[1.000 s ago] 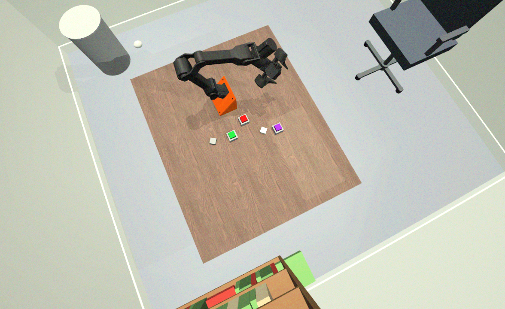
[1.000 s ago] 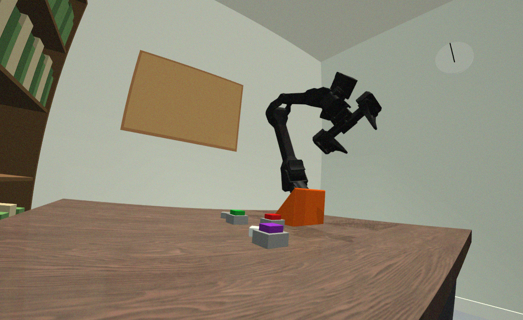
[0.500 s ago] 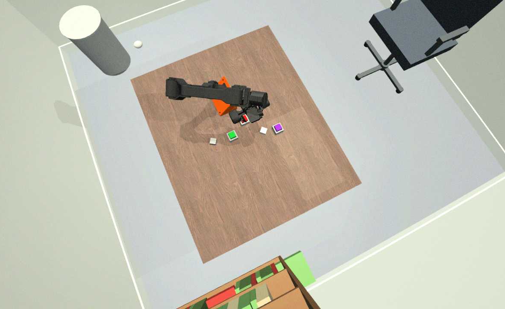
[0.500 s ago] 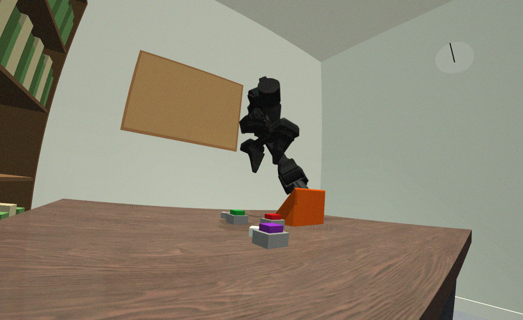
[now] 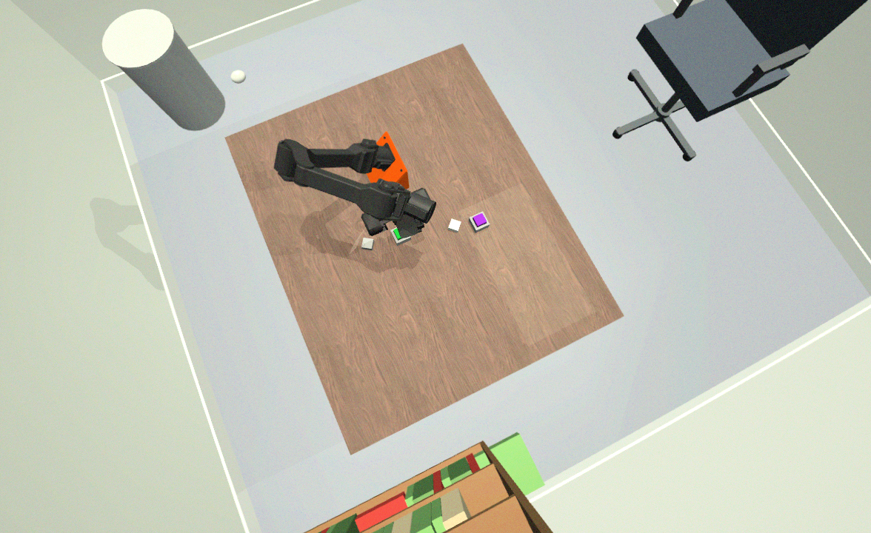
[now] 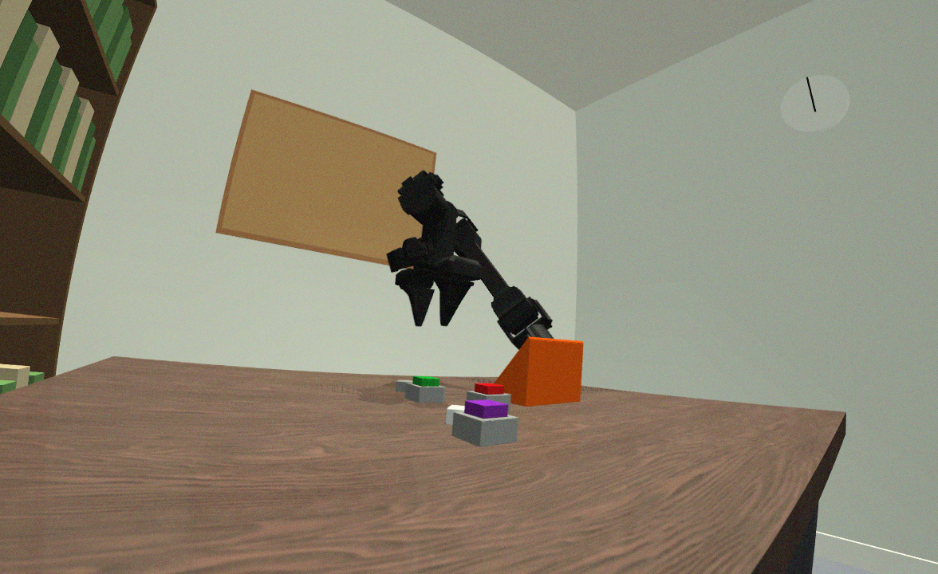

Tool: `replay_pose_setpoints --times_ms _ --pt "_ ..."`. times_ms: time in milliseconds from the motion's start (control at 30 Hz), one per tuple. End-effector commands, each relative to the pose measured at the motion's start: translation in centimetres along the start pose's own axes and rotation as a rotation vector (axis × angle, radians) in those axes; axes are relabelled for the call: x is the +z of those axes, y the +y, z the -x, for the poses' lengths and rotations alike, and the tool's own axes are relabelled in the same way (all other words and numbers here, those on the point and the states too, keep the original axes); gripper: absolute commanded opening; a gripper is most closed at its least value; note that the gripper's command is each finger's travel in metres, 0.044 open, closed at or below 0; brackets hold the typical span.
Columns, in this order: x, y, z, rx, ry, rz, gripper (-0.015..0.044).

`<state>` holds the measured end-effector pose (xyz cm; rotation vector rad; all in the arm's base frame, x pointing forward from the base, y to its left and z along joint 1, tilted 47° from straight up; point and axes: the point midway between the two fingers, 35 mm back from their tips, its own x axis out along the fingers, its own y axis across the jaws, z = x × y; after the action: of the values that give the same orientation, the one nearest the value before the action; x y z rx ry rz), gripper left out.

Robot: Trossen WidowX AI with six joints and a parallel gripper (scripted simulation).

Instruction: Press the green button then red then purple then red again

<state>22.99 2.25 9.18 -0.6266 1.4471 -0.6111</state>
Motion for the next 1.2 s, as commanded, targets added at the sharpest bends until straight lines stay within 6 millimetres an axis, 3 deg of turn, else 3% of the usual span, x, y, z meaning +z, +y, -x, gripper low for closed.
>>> replay_pose_setpoints --times_ms 0,100,367,767,1167 --pt "0.0 -0.5 -3.6 -0.009 0.007 0.003 0.0295" --pt "-0.2 -0.6 -5.8 -0.013 0.007 0.002 0.0216" --pt "-0.2 -0.6 -5.8 -0.013 0.007 0.002 0.002" --pt "-0.2 -0.6 -5.9 -0.013 0.007 0.002 0.002" --pt "-0.1 -0.6 -7.7 -0.013 0.006 0.002 0.002"
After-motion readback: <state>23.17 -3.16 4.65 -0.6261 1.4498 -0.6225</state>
